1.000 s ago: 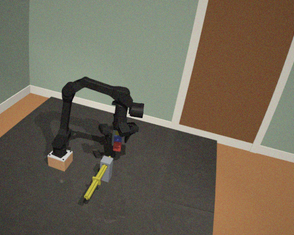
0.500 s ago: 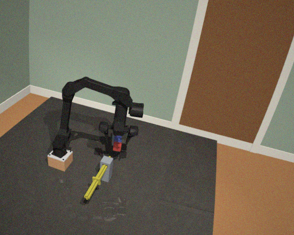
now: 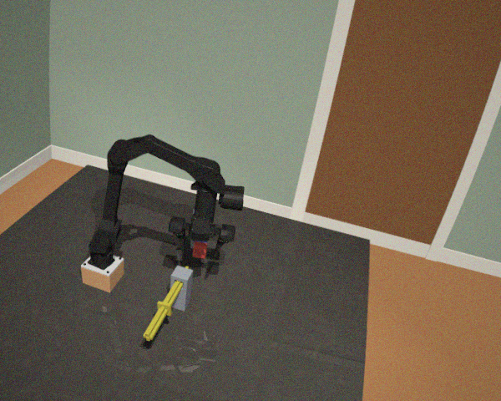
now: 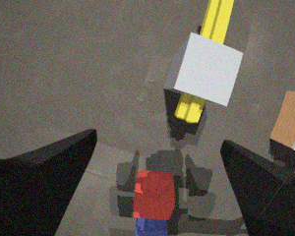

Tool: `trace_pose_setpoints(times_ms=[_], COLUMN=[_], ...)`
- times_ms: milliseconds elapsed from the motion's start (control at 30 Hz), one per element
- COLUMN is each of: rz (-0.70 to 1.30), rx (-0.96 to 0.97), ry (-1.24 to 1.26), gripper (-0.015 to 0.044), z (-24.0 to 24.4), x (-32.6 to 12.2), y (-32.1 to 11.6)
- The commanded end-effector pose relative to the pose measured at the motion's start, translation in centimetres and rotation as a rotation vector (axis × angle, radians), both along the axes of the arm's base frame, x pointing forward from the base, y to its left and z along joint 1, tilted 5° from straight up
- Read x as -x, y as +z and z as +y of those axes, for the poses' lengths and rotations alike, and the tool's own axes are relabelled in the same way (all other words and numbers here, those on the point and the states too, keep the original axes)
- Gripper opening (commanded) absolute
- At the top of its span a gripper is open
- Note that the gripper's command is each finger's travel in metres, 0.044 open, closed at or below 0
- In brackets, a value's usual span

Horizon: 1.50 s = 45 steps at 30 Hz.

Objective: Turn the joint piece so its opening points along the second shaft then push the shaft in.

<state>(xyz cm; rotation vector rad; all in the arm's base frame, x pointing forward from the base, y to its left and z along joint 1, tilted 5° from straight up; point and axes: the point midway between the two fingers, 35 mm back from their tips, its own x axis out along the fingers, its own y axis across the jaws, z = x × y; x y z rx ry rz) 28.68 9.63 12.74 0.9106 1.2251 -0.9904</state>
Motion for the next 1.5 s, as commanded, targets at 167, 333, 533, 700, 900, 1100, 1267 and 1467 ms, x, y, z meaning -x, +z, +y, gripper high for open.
trace_pose_setpoints(times_ms=[167,333,533,700,900,1100,1267,1467], rz=[0.001,0.001,0.002,0.003,0.003,0.003,0.003,0.003], rx=[0.005,0.005,0.002,0.0,-0.001,-0.001,-0.001,0.0], ry=[-0.004,-0.004,-0.004,-0.004,-0.004,-0.004,-0.004,-0.004], gripper=[0.044,0.044,0.044,0.044,0.044,0.044,0.044,0.044], z=[0.2,0.3,2.7,4.9,6.8,6.8,6.7,6.6], x=[0.1,0.3,0.9,1.7,2.6,2.5,2.4,2.4], y=[-3.7,-4.8,-4.6,-4.4,-4.3,-5.0,-5.8,-6.8])
